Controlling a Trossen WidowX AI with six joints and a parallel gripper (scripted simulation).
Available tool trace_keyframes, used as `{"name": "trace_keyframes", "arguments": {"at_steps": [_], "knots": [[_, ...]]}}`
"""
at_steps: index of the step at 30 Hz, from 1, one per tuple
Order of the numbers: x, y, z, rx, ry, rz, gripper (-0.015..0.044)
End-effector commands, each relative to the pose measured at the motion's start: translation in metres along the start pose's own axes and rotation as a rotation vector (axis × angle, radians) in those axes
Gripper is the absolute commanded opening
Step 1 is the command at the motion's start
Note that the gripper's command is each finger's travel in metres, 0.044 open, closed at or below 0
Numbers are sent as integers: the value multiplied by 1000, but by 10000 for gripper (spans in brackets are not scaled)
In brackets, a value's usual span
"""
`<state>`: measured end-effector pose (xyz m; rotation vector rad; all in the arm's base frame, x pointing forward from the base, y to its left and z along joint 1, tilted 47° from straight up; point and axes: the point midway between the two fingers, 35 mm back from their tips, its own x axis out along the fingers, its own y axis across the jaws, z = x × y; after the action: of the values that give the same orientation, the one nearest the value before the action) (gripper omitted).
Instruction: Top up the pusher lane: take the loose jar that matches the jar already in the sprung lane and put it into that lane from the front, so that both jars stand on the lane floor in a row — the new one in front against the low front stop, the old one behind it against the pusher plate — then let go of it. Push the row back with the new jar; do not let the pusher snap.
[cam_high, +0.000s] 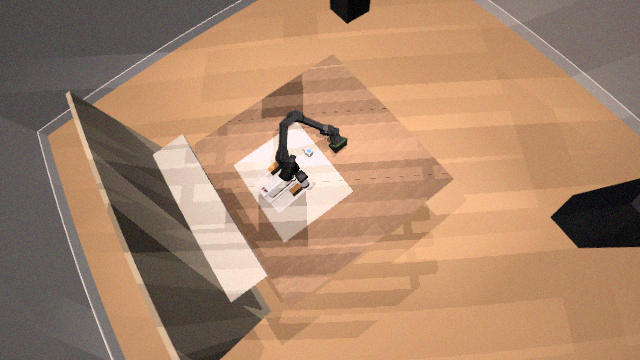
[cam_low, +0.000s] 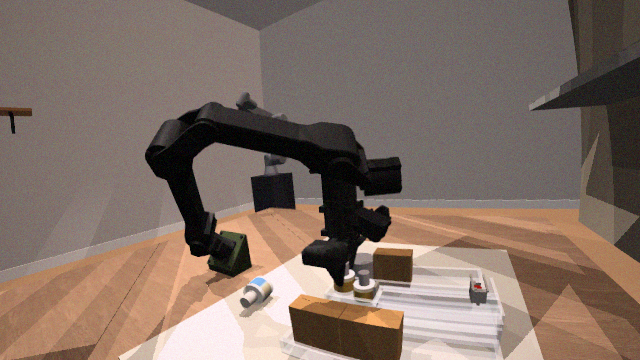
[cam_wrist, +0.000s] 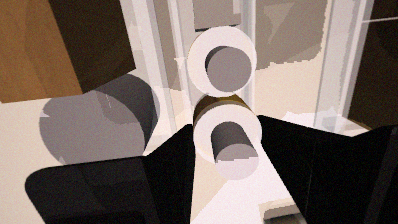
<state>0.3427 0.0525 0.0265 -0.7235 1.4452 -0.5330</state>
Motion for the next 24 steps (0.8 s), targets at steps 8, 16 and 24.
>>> {"name": "trace_keyframes", "arguments": {"at_steps": [8, 16, 24], "knots": [[5, -3, 4, 12, -17, -12, 0], [8, -3, 4, 12, -17, -12, 0], [10, -3, 3, 12, -17, -12, 0]]}}
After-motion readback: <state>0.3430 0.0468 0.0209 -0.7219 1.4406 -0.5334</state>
